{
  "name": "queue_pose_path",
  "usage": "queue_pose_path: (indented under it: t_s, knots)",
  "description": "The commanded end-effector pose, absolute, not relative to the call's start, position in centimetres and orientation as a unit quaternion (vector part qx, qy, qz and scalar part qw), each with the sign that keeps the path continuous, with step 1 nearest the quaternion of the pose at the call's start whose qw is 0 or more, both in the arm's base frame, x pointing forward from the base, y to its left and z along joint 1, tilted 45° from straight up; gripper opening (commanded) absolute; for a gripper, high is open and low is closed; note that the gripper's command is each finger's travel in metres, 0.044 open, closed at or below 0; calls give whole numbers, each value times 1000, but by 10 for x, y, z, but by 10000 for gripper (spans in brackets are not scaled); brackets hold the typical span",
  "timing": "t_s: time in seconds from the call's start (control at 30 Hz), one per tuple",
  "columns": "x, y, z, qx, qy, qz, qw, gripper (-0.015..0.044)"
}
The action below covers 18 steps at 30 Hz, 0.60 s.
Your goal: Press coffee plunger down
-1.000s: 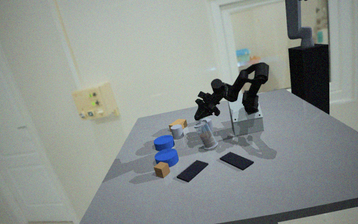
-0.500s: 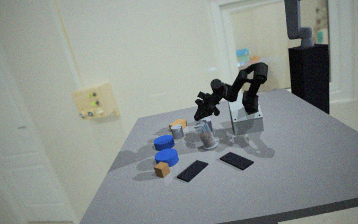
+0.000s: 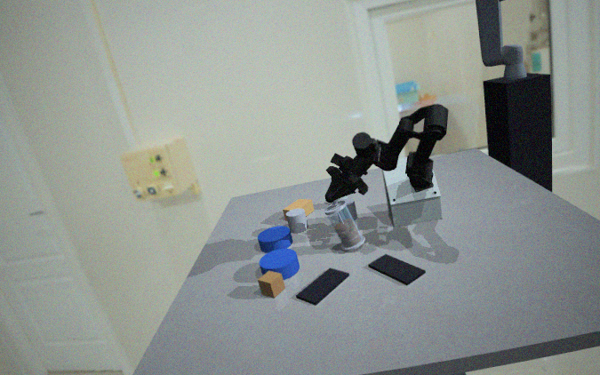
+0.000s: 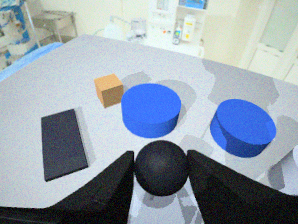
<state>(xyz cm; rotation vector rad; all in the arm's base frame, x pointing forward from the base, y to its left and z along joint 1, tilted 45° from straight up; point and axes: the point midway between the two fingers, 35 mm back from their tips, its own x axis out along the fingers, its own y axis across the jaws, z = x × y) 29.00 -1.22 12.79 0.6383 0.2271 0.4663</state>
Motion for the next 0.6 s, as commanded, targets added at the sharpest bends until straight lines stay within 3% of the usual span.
queue_pose_path:
  t_s: [0.0,0.57]
  knots:
    - [290,-9,125,316,118,231,913,124]
    - [291,-12,128,311,111,228,916,124]
